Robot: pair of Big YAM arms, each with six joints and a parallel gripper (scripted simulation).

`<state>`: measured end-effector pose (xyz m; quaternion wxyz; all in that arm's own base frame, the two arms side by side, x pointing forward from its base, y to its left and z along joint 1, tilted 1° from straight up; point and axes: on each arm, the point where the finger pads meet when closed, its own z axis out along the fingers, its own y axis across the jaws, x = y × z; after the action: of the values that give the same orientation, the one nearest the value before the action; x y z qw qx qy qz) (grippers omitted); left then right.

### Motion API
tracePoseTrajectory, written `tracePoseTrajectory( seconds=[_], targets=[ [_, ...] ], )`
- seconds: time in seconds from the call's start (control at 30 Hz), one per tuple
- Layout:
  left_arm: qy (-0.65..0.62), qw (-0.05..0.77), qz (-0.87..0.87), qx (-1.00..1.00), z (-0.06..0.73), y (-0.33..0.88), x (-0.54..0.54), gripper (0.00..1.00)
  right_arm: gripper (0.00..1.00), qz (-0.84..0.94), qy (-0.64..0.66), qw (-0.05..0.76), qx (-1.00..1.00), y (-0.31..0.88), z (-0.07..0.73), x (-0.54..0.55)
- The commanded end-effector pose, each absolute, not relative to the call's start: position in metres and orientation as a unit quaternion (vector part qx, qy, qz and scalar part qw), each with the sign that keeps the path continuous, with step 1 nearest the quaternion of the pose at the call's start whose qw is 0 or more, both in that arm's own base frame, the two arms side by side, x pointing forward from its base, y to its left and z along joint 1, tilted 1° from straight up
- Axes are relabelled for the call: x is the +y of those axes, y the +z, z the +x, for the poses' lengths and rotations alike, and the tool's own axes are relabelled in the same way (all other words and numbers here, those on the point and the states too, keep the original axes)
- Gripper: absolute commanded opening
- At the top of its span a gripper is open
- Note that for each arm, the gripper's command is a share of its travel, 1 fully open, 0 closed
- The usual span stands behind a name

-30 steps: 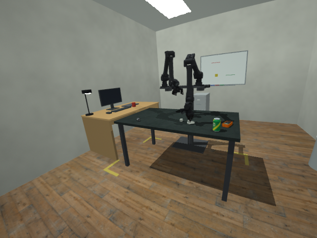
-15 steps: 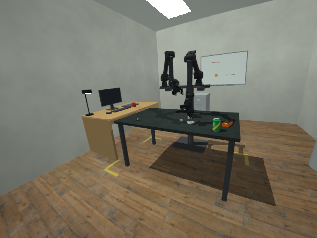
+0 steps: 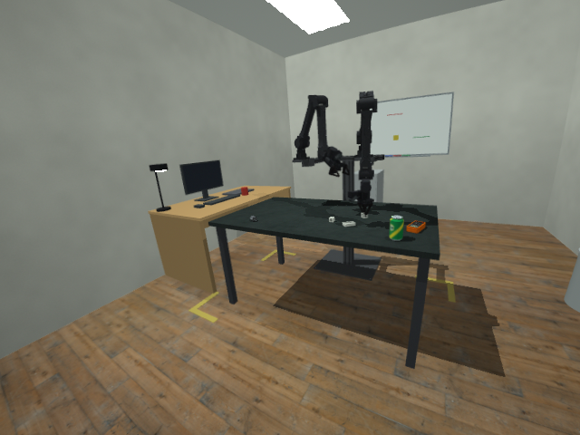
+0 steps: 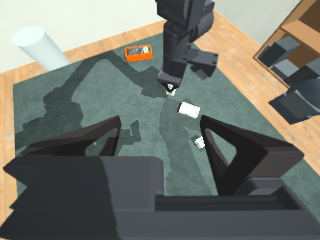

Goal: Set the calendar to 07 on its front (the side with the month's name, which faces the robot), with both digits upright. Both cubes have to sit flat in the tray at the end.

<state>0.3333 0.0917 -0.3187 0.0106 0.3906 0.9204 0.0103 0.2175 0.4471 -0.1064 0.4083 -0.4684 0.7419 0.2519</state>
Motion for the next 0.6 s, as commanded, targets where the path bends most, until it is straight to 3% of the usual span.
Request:
tracePoseTrajectory(
  seconds=[0.0,0.3,0.57],
  targets=[
    [0.005,0.0,0.42,0.907,0.307,-0.343,0.105,0.23,1.0,-0.468,0.257,0.404,0.743,-0.111,0.215,0.458],
    [0.005,-0.003,0.394,0.919,0.291,-0.354,0.116,0.23,1.0,-0.463,0.262,0.415,0.738,-0.1,0.221,0.464],
    [0.006,-0.003,0.239,0.971,0.291,-0.354,0.116,0.23,1.0,-0.467,0.26,0.416,0.736,-0.101,0.22,0.461]
  ],
)
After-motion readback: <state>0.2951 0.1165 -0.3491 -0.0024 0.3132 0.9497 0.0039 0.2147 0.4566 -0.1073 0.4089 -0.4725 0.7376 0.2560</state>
